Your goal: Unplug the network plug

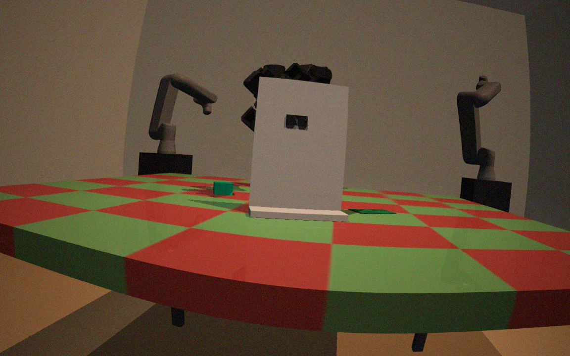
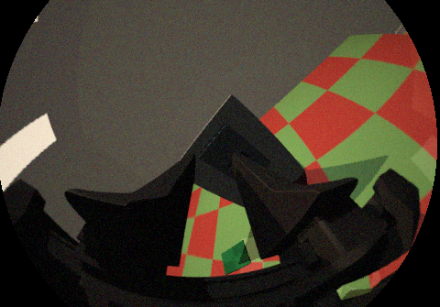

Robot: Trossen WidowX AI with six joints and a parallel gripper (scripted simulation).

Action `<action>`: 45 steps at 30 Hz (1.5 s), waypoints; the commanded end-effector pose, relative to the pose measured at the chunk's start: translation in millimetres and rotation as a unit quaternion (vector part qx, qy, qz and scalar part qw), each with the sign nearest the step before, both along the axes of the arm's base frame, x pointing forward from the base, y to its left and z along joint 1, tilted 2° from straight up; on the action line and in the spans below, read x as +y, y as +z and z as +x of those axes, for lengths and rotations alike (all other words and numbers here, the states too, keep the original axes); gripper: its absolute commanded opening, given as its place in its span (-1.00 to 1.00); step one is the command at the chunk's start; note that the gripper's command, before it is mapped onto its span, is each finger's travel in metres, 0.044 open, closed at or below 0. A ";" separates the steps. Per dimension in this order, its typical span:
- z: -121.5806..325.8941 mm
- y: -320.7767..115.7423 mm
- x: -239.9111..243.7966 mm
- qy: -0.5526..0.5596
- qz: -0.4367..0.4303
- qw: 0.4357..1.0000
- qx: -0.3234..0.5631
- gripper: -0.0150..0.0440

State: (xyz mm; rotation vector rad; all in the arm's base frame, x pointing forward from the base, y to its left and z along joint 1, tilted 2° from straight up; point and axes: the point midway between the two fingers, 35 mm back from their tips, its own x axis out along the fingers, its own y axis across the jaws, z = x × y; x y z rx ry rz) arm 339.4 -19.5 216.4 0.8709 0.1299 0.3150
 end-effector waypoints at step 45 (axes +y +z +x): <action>12.5 -72.6 21.1 0.121 0.284 0.939 0.152 0.04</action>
